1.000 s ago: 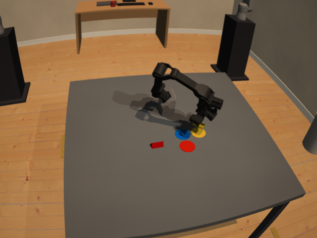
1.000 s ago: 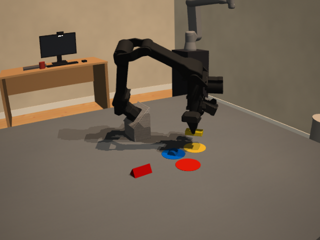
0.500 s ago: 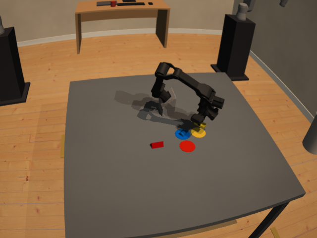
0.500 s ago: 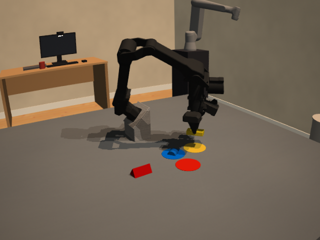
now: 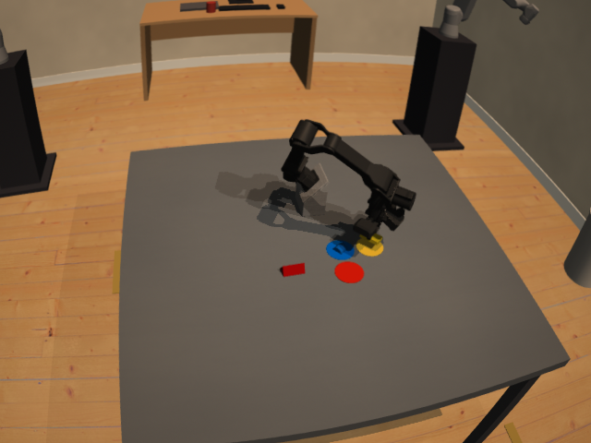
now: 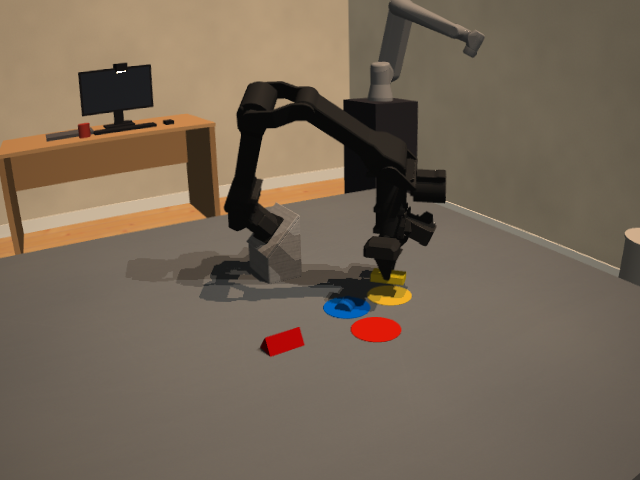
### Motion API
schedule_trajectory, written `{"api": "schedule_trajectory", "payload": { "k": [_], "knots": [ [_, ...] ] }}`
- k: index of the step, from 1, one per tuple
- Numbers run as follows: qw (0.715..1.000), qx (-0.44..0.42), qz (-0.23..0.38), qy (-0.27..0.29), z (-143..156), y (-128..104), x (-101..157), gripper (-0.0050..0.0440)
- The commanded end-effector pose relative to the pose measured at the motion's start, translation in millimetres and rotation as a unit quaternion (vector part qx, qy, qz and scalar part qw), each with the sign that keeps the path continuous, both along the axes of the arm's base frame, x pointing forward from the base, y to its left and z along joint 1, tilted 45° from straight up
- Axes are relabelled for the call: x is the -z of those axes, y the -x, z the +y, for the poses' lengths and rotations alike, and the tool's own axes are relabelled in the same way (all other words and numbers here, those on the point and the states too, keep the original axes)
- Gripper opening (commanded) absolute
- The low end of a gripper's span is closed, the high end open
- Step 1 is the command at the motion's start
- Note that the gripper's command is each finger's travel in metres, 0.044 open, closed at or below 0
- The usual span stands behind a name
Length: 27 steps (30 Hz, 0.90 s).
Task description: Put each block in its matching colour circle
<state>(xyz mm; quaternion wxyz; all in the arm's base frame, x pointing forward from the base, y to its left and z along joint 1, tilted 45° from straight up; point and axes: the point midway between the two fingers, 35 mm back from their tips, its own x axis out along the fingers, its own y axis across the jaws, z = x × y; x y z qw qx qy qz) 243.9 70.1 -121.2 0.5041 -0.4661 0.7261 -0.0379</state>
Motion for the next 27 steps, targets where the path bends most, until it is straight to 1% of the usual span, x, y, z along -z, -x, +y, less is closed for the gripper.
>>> {"api": "schedule_trajectory", "payload": {
  "k": [1, 7, 27],
  "knots": [
    [1.0, -0.004, -0.008, -0.008, 3.1, -4.6, -1.7, 0.0085],
    [1.0, -0.004, -0.007, -0.008, 2.8, -4.5, -1.3, 0.0085],
    [1.0, -0.004, -0.005, -0.006, -18.4, -3.3, 20.3, 0.0085]
  ]
}}
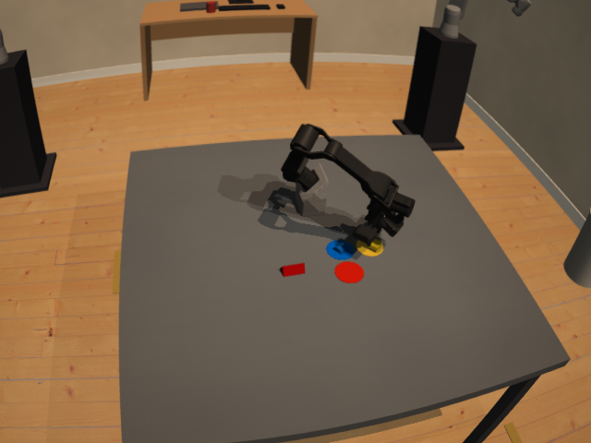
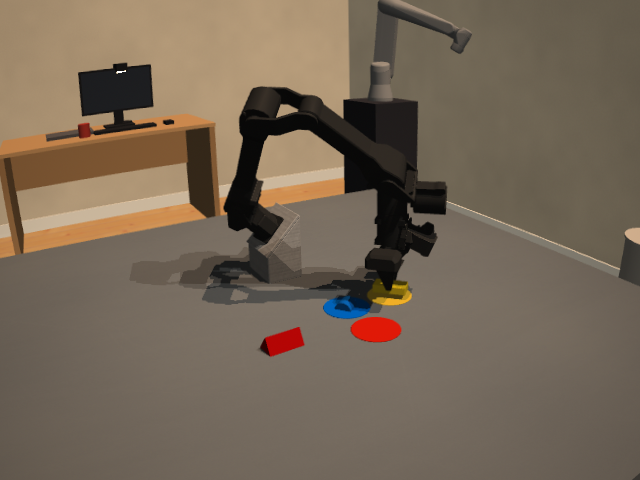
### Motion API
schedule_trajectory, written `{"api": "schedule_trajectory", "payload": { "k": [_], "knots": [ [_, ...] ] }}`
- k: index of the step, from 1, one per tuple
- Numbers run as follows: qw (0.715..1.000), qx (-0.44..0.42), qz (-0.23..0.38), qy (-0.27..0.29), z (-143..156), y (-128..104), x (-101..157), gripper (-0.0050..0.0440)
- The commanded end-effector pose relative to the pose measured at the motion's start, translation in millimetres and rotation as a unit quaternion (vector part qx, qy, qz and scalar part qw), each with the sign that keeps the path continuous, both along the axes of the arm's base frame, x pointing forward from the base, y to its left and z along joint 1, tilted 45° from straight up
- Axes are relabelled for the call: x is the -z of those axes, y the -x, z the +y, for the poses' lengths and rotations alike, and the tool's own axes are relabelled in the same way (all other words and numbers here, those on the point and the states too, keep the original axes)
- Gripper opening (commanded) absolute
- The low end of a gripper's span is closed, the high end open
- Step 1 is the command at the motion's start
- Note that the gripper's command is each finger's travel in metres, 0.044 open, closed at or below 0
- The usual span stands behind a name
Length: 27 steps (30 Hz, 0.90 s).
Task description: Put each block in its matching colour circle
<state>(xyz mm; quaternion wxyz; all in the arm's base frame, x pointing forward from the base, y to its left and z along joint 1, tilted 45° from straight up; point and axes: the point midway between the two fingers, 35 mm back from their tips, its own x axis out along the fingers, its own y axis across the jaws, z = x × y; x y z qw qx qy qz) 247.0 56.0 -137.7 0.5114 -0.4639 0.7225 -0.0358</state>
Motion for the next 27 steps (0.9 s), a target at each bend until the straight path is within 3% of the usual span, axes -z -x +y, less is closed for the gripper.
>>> {"api": "schedule_trajectory", "payload": {
  "k": [1, 19, 22, 24, 27],
  "knots": [
    [1.0, -0.002, 0.001, 0.0, -5.5, -0.1, 4.9, 0.0085],
    [1.0, 0.0, -0.006, -0.003, -5.0, -3.2, 4.7, 0.0085],
    [1.0, 0.0, -0.006, -0.003, -5.0, -3.2, 4.7, 0.0157],
    [1.0, 0.0, -0.006, -0.003, -5.0, -3.2, 4.7, 0.0157],
    [1.0, 0.0, -0.006, -0.003, -5.0, -3.2, 4.7, 0.0195]
  ]
}}
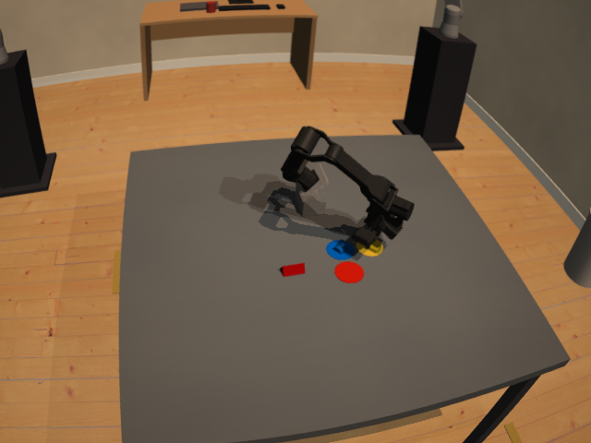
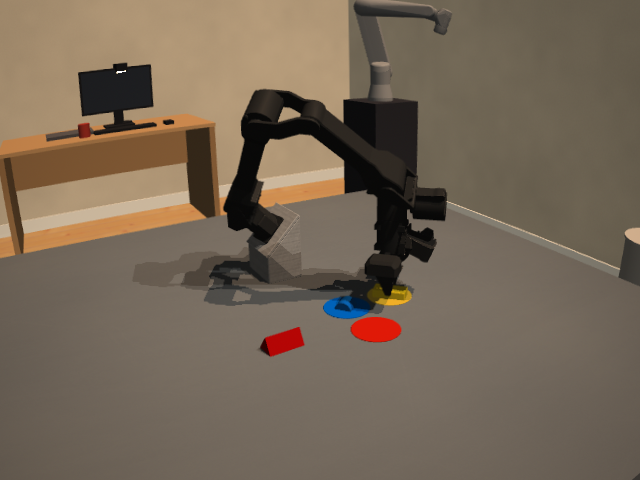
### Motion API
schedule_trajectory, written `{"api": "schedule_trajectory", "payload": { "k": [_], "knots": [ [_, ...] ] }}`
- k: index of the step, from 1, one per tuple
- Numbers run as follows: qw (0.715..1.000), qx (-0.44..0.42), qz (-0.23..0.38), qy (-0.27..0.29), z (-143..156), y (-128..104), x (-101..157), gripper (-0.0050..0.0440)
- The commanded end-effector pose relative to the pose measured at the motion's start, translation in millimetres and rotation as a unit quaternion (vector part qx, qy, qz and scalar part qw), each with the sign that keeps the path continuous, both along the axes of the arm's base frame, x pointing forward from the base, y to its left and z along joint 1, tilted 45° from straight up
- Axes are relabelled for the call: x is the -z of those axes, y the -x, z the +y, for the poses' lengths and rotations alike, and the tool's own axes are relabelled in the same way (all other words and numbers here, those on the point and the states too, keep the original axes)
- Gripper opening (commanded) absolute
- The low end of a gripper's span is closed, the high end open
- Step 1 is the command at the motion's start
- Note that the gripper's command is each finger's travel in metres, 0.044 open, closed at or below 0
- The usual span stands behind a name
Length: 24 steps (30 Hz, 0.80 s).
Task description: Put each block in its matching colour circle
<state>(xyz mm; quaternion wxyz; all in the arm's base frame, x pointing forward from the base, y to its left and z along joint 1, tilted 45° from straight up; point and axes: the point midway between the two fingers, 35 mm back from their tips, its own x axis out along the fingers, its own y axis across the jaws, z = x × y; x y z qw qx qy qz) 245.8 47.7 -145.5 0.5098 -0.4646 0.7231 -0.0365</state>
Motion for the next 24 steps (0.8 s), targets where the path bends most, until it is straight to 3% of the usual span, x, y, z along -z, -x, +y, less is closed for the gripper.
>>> {"api": "schedule_trajectory", "payload": {
  "k": [1, 14, 19, 24],
  "knots": [
    [1.0, 0.0, -0.007, -0.005, 3.3, -4.4, -3.1, 0.0195],
    [1.0, 0.001, -0.016, -0.012, 12.8, -10.6, -9.5, 0.0195],
    [0.999, -0.001, -0.03, -0.028, 64.8, -20.8, -49.0, 0.0195],
    [1.0, -0.001, -0.019, -0.021, 83.5, -15.2, -74.9, 0.0195]
  ]
}}
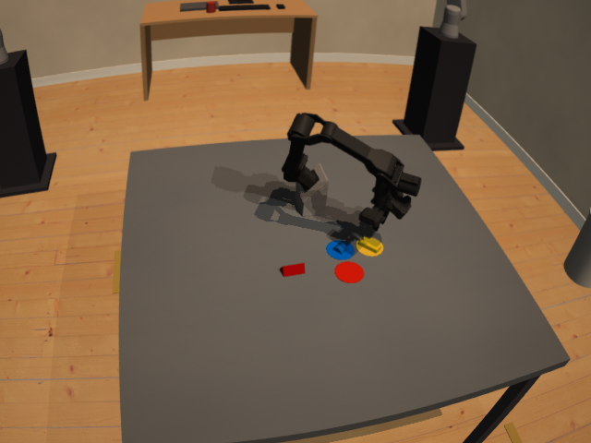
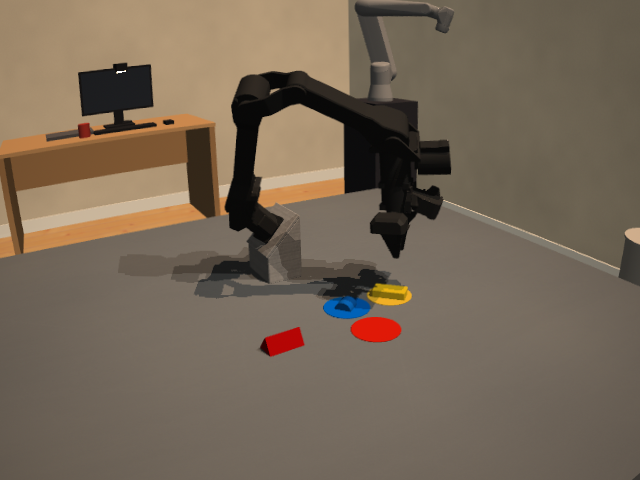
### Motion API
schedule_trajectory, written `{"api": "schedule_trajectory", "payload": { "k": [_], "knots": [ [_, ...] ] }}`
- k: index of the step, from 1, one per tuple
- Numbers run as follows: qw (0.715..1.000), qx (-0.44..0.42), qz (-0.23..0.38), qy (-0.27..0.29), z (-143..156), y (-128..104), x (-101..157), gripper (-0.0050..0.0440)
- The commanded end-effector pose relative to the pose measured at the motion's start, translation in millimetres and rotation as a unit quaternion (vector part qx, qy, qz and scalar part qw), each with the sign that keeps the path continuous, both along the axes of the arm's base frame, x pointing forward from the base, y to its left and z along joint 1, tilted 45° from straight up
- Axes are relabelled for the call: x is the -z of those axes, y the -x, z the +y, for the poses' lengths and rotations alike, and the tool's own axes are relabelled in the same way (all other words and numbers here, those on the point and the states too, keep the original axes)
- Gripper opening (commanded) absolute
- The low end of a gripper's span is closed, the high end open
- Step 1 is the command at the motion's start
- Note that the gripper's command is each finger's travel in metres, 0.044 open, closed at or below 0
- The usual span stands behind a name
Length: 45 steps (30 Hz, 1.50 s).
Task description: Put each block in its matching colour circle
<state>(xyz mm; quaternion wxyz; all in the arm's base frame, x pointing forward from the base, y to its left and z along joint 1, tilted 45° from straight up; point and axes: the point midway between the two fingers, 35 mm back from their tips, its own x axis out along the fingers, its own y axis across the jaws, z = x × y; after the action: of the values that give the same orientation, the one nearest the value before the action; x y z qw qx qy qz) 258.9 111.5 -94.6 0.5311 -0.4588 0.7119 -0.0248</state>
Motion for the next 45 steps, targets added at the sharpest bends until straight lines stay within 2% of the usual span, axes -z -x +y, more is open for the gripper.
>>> {"api": "schedule_trajectory", "payload": {
  "k": [1, 3, 41, 45],
  "knots": [
    [1.0, 0.007, 0.001, 0.004, 21.7, 0.0, -29.2, 0.0195],
    [1.0, 0.007, 0.005, 0.007, 26.4, 2.4, -37.3, 0.0195],
    [1.0, 0.005, 0.013, 0.015, 22.4, 5.3, -34.3, 0.0195],
    [1.0, 0.013, -0.002, 0.009, 20.6, -2.6, -42.6, 0.0291]
  ]
}}
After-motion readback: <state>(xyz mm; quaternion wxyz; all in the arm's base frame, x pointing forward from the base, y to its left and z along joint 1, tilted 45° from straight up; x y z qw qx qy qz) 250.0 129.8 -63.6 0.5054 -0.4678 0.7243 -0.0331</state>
